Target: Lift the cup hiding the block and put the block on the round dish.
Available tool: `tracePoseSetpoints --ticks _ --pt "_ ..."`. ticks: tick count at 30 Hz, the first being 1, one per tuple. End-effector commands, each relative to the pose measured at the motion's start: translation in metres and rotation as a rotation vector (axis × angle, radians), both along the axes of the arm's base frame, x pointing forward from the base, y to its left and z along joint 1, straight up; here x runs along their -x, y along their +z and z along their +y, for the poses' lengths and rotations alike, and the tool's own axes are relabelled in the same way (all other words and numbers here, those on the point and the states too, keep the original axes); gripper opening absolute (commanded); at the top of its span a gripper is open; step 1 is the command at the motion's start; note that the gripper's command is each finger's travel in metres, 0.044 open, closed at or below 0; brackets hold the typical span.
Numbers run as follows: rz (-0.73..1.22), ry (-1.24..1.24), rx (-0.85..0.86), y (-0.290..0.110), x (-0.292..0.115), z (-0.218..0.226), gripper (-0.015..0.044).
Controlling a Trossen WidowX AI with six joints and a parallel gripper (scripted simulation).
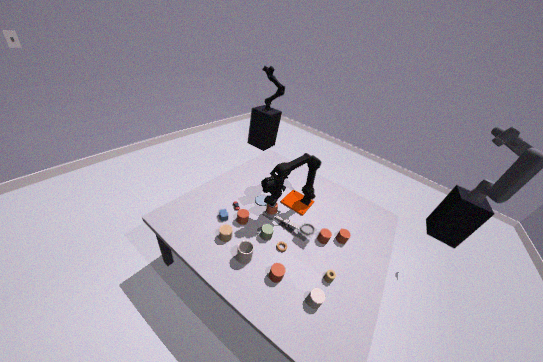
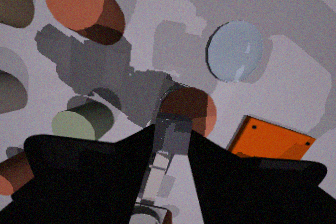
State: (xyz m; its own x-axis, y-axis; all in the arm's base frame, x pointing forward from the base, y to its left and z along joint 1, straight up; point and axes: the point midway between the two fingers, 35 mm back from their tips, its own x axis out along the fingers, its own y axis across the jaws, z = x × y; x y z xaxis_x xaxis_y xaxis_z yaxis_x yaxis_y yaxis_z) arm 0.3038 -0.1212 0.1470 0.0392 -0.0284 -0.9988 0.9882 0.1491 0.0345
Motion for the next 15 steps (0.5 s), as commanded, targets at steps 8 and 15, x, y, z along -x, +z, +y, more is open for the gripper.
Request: tracePoseSetpoints --ticks 8,15 --pt "0.017 -0.007 0.009 -0.018 0.034 -0.059 0.0" --pt "0.017 0.01 0.006 -0.029 0.058 -0.093 0.0"
